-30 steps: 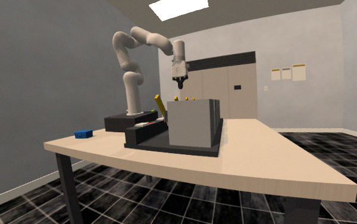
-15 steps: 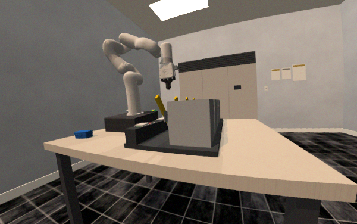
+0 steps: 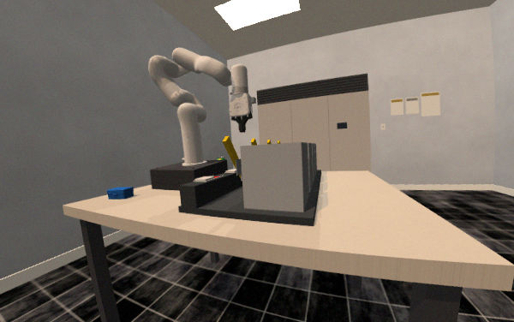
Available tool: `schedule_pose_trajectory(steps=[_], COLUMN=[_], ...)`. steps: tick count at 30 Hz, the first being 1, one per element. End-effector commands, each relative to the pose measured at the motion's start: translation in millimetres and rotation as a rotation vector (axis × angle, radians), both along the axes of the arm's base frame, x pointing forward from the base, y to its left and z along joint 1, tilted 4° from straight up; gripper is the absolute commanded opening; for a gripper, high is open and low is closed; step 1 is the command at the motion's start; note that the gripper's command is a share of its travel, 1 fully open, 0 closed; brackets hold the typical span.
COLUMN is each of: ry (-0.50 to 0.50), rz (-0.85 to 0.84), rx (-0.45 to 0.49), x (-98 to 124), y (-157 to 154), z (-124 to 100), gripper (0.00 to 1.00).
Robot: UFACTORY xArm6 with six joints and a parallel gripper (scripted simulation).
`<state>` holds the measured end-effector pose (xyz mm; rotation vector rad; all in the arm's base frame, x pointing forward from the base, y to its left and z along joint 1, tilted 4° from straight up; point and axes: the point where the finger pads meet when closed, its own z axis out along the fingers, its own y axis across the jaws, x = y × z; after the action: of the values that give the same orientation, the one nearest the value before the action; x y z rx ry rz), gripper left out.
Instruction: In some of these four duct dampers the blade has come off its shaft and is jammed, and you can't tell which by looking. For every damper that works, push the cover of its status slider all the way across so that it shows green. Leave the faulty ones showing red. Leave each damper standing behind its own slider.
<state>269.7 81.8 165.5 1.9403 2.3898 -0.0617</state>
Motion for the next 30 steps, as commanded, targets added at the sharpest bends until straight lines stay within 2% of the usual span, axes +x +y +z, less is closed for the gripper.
schedule_pose_trajectory(steps=[1, 15, 17, 30], ry=[-0.005, -0.005, -0.005, -0.005], rz=[0.000, 0.000, 0.000, 0.000], rx=[0.002, 0.002, 0.002, 0.002], x=[2, 3, 3, 4], y=[0, -3, -3, -5], z=[-3, -49, -49, -83], gripper=[0.00, 0.00, 0.00, 0.00])
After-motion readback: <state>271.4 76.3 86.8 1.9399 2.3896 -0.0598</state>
